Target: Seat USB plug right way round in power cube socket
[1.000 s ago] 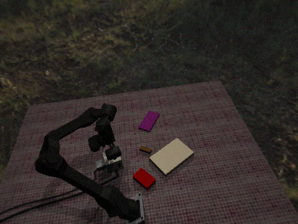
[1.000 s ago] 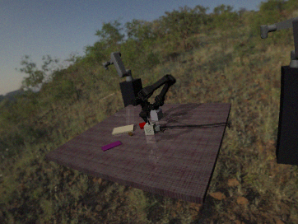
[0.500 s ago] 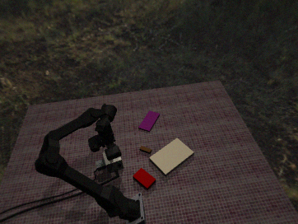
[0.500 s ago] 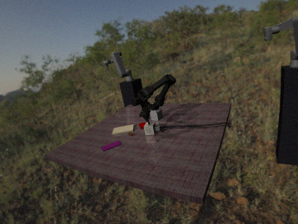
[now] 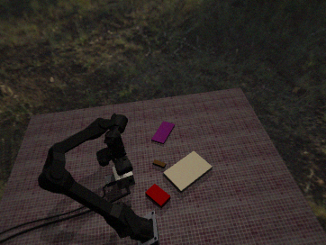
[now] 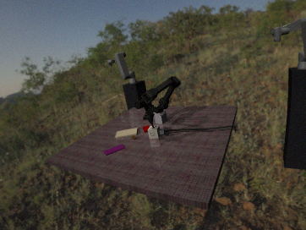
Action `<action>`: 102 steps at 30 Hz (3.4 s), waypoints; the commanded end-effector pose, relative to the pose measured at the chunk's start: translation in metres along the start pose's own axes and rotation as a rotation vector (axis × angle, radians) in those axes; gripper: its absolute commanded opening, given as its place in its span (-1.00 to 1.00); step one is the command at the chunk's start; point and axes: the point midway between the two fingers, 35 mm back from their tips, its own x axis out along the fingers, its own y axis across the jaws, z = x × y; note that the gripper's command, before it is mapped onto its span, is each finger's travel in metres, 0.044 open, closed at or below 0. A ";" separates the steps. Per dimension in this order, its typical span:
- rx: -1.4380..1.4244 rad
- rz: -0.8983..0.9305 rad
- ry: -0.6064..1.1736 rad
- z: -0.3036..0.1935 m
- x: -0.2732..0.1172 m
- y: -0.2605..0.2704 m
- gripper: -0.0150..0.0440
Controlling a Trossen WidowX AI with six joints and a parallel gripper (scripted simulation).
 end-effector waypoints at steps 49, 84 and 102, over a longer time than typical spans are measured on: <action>0.000 0.001 0.001 0.000 -0.028 0.000 -0.49; 0.723 0.002 -0.003 0.001 -0.027 0.000 -0.49; 1.195 0.002 -0.003 0.001 -0.027 0.000 -0.49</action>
